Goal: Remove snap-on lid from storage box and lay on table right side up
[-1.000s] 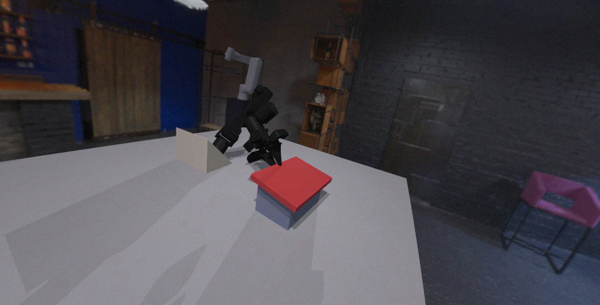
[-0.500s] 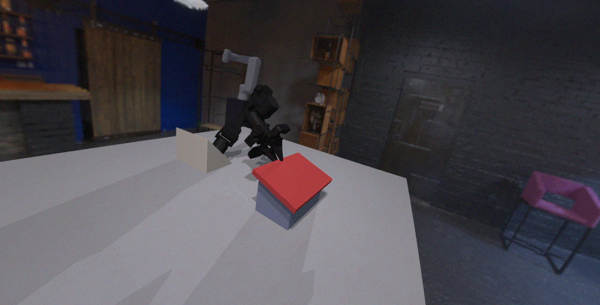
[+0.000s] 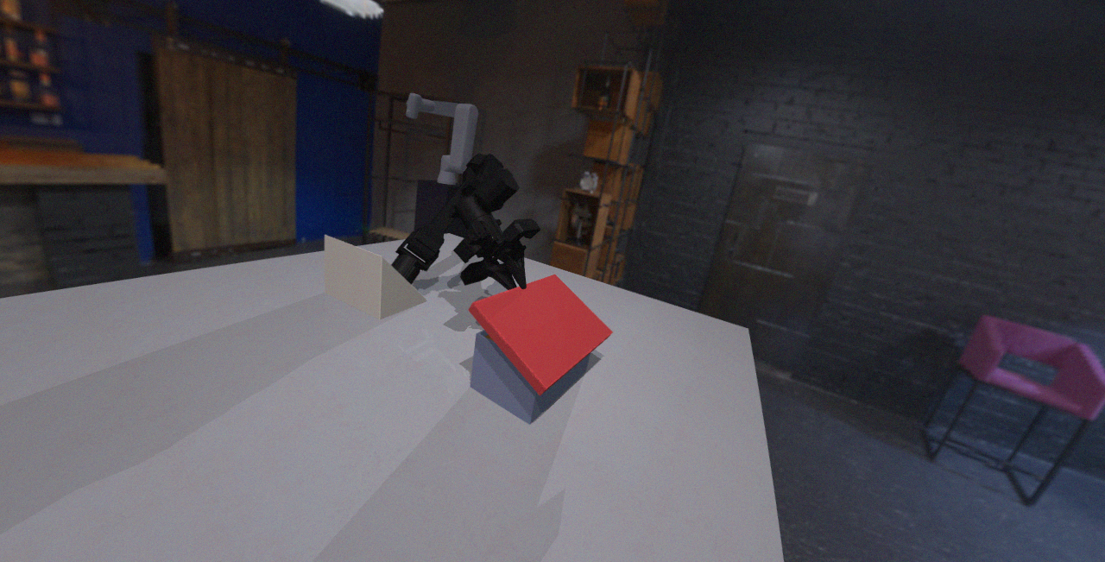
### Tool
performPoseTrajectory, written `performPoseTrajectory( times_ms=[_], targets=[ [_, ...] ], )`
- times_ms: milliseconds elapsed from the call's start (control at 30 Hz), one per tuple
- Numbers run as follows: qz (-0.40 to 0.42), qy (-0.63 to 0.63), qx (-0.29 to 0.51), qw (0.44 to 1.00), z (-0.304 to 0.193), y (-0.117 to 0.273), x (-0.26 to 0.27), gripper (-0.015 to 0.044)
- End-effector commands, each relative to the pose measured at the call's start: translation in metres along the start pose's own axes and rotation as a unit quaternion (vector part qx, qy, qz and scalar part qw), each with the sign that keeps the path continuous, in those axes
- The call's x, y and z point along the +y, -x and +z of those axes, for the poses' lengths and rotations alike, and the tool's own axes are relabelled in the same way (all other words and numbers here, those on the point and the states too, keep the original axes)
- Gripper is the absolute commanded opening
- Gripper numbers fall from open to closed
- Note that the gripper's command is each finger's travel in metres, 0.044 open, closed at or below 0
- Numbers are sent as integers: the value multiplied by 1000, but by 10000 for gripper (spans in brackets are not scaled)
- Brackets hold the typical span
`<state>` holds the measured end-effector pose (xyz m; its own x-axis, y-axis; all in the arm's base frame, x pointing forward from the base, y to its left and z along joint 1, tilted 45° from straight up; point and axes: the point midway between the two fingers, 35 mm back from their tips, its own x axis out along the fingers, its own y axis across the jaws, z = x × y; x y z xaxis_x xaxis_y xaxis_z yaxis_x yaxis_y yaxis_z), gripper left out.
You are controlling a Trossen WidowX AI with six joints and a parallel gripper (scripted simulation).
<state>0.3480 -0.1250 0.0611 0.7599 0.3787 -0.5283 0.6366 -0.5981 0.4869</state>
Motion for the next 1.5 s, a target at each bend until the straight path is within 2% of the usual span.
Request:
performPoseTrajectory(
  times_ms=[0,1467],
  targets=[
    [5,5,2,1000,-1,3,11,0],
    [5,6,1,1000,-1,26,67,0]
  ],
)
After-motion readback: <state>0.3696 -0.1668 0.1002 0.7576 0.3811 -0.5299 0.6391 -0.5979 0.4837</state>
